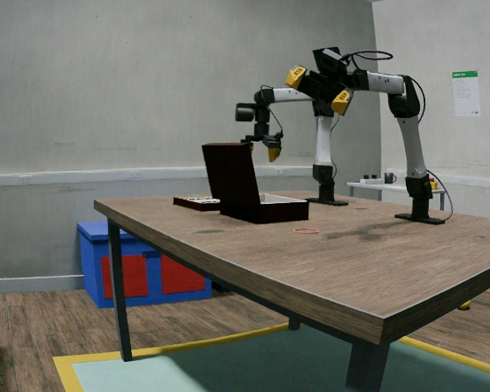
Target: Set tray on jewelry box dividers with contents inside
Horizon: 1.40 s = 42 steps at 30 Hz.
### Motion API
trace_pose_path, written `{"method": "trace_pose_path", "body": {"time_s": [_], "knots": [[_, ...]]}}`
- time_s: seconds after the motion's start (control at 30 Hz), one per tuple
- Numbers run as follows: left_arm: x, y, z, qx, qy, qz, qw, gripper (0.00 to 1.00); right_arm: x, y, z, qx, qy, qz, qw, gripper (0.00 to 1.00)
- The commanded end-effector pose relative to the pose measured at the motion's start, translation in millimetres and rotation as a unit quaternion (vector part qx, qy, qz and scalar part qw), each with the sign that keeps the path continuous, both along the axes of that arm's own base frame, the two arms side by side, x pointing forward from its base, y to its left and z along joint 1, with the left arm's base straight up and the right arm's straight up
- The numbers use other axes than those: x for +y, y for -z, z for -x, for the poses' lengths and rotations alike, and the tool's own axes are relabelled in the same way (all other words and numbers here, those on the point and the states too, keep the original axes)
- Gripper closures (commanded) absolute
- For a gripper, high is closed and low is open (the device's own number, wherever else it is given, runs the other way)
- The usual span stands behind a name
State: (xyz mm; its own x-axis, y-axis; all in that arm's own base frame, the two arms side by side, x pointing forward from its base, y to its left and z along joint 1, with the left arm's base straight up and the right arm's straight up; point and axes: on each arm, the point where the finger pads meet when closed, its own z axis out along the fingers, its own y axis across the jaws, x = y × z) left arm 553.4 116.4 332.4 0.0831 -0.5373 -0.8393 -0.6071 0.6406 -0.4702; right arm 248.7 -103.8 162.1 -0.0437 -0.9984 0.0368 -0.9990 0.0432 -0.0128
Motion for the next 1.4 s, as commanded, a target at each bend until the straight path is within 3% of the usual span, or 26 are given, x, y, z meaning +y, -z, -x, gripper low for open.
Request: {"method": "trace_pose_path", "body": {"time_s": [0.0, 0.57, 0.77, 0.87, 1.03, 1.1, 1.37], "knots": [[0.1, -7.7, 1.3, -0.008, 0.000, -0.002, 1.000, 0.00, -0.2, -2.6, -1.0, -0.006, 0.001, 0.002, 1.000, 0.00], [0.1, -7.7, 1.3, -0.008, 0.000, -0.002, 1.000, 0.00, -0.2, -2.6, -1.0, -0.006, 0.001, 0.002, 1.000, 0.00], [-29.0, -10.4, 11.6, 0.018, 0.051, -0.017, 0.998, 0.00, 2.1, -0.2, -30.0, -0.043, 0.004, -0.010, 0.999, 0.67], [-63.0, -14.3, 22.1, 0.035, 0.103, -0.033, 0.994, 0.00, 5.1, 4.1, -53.4, -0.067, 0.004, -0.020, 0.998, 0.71], [-151.1, -22.6, 65.7, 0.065, 0.244, -0.076, 0.965, 0.00, 16.5, 23.5, -100.3, -0.086, 0.000, -0.039, 0.996, 0.71], [-151.1, -22.6, 65.7, 0.065, 0.244, -0.076, 0.965, 0.00, 16.5, 23.5, -100.3, -0.086, 0.000, -0.039, 0.996, 0.71], [-268.8, -25.6, 182.0, 0.069, 0.462, -0.148, 0.872, 0.00, 33.4, 68.5, -140.7, -0.046, -0.014, -0.032, 0.998, 0.71]]}}
